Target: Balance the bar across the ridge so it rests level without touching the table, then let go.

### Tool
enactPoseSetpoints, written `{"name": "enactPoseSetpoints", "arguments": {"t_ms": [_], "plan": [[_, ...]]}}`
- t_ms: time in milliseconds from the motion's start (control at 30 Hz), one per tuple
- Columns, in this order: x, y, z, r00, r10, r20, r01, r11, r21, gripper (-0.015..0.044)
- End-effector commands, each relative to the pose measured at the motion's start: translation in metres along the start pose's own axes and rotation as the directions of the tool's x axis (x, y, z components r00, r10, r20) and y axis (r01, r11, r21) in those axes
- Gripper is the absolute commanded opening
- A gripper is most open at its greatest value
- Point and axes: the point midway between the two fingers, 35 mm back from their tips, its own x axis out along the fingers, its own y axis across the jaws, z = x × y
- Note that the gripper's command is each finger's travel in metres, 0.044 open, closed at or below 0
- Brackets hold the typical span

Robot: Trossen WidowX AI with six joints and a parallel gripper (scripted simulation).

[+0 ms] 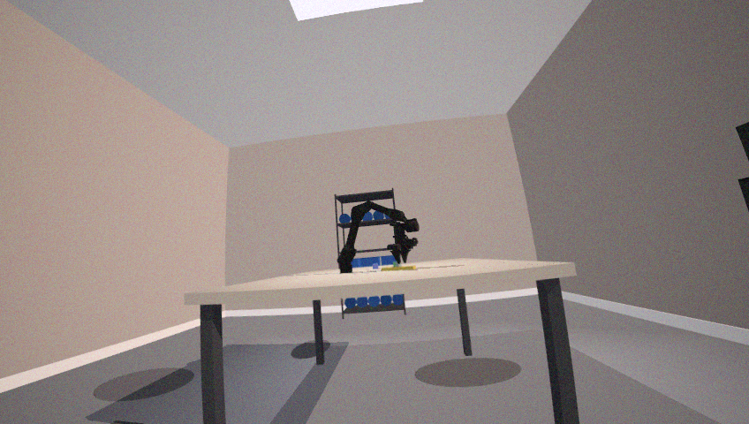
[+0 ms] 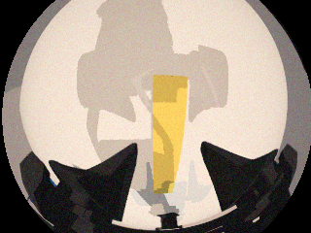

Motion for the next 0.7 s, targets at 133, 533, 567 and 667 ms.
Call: {"name": "enactPoseSetpoints", "arguments": {"t_ms": [133, 533, 567, 667], "plan": [[0.007, 0.000, 0.001, 1.000, 0.004, 0.009, -0.004, 1.000, 0.007, 0.0315], [0.026, 0.001, 0.001, 1.000, 0.004, 0.009, -0.004, 1.000, 0.007, 0.0315], [0.027, 0.001, 0.001, 1.000, 0.004, 0.009, -0.004, 1.000, 0.007, 0.0315], [0.028, 0.001, 0.001, 1.000, 0.004, 0.009, -0.004, 1.000, 0.007, 0.0315]]}}
